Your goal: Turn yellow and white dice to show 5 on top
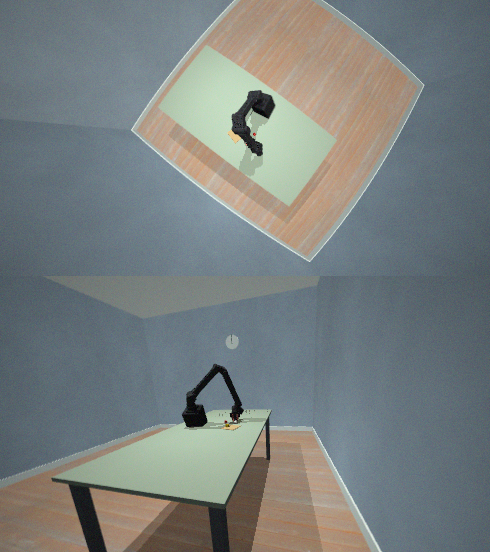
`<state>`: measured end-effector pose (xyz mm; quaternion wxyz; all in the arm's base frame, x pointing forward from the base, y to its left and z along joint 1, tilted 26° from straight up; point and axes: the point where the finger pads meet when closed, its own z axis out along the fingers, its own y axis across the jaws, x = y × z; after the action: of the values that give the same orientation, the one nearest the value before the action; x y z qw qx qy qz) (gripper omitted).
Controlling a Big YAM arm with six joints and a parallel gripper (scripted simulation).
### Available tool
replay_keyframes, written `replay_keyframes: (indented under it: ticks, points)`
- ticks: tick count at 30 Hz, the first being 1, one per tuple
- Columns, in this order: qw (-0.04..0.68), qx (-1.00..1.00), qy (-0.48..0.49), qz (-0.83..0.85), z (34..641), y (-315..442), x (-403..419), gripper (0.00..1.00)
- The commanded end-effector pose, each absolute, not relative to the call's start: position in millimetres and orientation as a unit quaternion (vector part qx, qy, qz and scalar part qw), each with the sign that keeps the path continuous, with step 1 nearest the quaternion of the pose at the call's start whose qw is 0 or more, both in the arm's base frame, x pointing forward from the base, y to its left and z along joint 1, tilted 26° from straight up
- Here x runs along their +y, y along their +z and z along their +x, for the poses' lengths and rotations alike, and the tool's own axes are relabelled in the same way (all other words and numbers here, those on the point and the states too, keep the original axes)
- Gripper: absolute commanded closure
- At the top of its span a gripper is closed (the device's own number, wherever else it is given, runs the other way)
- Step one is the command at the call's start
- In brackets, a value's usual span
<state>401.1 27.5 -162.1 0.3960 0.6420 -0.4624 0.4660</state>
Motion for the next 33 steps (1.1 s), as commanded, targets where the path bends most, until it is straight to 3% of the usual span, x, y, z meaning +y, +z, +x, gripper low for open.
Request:
replay_keyframes:
  ticks: [1, 33]
  points:
    - [0.392, -0.465, 0.468, 0.642, 408.5, -167.0, 29.1, 0.81]
    - [0.389, -0.467, 0.469, 0.64, 410.1, -165.0, 29.6, 0.81]
